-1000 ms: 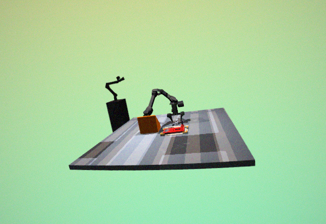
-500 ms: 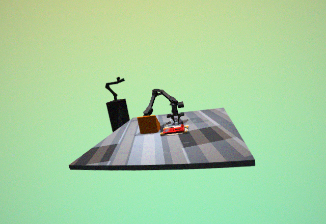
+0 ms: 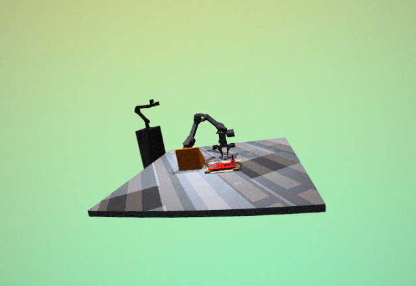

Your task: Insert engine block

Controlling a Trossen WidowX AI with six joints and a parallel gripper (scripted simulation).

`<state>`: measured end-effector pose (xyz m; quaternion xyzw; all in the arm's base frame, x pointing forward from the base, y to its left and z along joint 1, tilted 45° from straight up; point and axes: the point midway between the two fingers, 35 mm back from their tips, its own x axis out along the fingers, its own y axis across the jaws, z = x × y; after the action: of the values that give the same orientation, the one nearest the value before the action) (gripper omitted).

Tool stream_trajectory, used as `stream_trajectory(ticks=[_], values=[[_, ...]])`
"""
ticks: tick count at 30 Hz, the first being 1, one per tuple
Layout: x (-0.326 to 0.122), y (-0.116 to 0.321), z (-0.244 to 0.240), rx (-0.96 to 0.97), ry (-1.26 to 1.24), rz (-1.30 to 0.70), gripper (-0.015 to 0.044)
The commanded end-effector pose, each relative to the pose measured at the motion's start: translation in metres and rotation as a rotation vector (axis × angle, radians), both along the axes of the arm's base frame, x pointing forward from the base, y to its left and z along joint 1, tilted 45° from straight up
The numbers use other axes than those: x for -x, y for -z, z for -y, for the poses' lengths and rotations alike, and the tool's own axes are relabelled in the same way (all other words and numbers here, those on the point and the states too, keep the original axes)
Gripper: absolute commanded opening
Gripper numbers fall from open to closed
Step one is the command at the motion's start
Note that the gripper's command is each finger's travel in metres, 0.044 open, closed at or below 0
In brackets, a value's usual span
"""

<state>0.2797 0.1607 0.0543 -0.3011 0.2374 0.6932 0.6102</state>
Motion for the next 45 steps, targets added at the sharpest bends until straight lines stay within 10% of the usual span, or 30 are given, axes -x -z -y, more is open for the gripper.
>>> stream_trajectory(ticks=[1, 45], values=[[-0.006, -0.010, 0.010, 0.004, 0.003, 0.014, 0.0000], [-0.019, -0.068, 0.090, 0.015, 0.100, -0.083, 0.0000]])
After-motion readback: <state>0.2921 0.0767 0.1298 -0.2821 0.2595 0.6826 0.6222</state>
